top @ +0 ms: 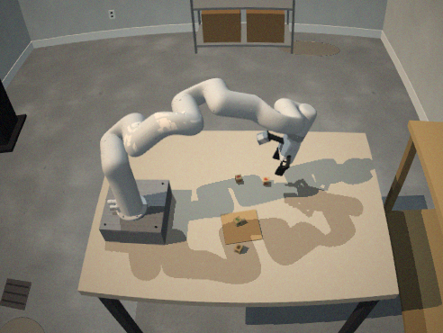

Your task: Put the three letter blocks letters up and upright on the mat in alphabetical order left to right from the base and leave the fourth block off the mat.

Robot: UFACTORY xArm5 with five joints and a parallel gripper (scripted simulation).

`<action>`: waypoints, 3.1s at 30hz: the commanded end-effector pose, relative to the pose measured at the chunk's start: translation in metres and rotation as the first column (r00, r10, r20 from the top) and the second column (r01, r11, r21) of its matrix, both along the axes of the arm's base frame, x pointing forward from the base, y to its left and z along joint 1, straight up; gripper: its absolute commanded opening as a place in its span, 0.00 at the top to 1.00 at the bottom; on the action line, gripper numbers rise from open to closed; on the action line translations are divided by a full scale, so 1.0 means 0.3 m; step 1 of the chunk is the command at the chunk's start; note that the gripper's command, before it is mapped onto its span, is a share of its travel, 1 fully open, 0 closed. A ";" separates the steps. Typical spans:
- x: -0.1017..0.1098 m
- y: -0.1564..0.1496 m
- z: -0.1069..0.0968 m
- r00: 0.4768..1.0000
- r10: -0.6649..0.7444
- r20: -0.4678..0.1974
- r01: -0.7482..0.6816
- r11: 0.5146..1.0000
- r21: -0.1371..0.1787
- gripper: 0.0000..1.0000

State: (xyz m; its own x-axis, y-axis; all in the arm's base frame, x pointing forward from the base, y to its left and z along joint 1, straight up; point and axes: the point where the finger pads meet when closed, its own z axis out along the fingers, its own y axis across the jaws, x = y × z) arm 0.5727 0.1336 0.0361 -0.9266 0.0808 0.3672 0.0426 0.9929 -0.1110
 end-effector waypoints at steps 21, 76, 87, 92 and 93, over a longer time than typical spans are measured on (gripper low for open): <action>-0.169 0.044 -0.044 0.951 0.294 -0.095 -0.284 0.953 0.106 0.00; -0.400 0.066 -0.084 0.784 0.598 -0.168 -0.545 0.792 0.277 0.00; -0.427 0.066 -0.087 0.760 0.627 -0.172 -0.567 0.768 0.298 0.00; -0.469 0.066 -0.091 0.720 0.671 -0.177 -0.599 0.729 0.331 0.00; -0.469 0.066 -0.091 0.720 0.671 -0.177 -0.599 0.729 0.331 0.00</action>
